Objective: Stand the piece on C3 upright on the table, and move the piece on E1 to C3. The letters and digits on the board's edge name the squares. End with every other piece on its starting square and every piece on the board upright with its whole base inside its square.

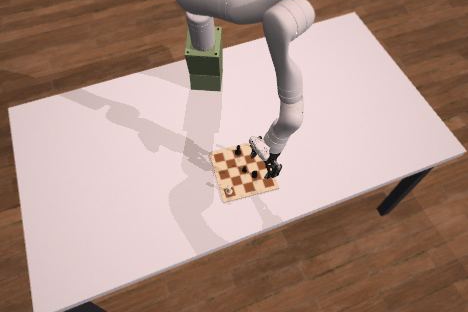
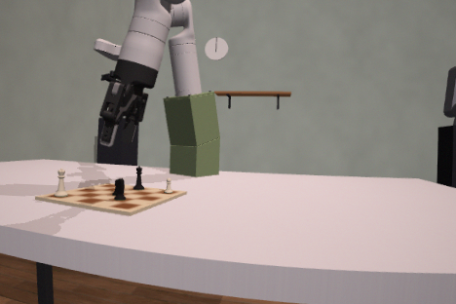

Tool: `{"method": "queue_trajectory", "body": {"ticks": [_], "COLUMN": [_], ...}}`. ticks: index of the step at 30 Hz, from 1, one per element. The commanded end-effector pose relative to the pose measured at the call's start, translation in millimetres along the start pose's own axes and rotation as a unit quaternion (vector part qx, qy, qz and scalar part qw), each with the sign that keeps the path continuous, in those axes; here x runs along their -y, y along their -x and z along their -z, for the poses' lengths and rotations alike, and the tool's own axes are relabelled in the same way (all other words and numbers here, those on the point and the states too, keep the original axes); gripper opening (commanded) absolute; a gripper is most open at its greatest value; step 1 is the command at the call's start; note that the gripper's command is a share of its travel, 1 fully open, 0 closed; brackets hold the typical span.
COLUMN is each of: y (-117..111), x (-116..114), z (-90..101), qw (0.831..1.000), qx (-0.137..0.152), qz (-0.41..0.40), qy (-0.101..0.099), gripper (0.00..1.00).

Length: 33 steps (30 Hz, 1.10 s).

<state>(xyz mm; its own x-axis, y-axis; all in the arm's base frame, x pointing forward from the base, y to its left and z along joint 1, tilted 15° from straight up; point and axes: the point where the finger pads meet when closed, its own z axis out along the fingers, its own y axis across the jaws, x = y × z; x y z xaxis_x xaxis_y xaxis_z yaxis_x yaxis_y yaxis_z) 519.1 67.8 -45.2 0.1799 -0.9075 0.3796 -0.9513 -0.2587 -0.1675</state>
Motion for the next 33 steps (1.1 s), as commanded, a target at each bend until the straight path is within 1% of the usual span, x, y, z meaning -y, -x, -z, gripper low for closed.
{"method": "queue_trajectory", "body": {"ticks": [1, 8, 12, 15, 23, 33], "y": [-19.9, -30.1, -31.5, -31.6, -31.4, -31.3], "x": [-2.9, -34.6, -48.6, -56.2, -63.7, -64.7], "z": [7.7, 19.3, 26.4, 30.6, 35.1, 35.7], "qw": [1.0, 0.998, 0.995, 0.994, 0.992, 0.992], "qx": [0.005, 0.067, 0.092, 0.106, 0.119, 0.121], "qz": [-0.018, 0.002, 0.008, 0.012, 0.015, 0.015], "qy": [-0.001, -0.014, -0.02, -0.023, -0.027, -0.027], "gripper": [1.0, 1.0, 1.0, 1.0, 1.0, 1.0]}}
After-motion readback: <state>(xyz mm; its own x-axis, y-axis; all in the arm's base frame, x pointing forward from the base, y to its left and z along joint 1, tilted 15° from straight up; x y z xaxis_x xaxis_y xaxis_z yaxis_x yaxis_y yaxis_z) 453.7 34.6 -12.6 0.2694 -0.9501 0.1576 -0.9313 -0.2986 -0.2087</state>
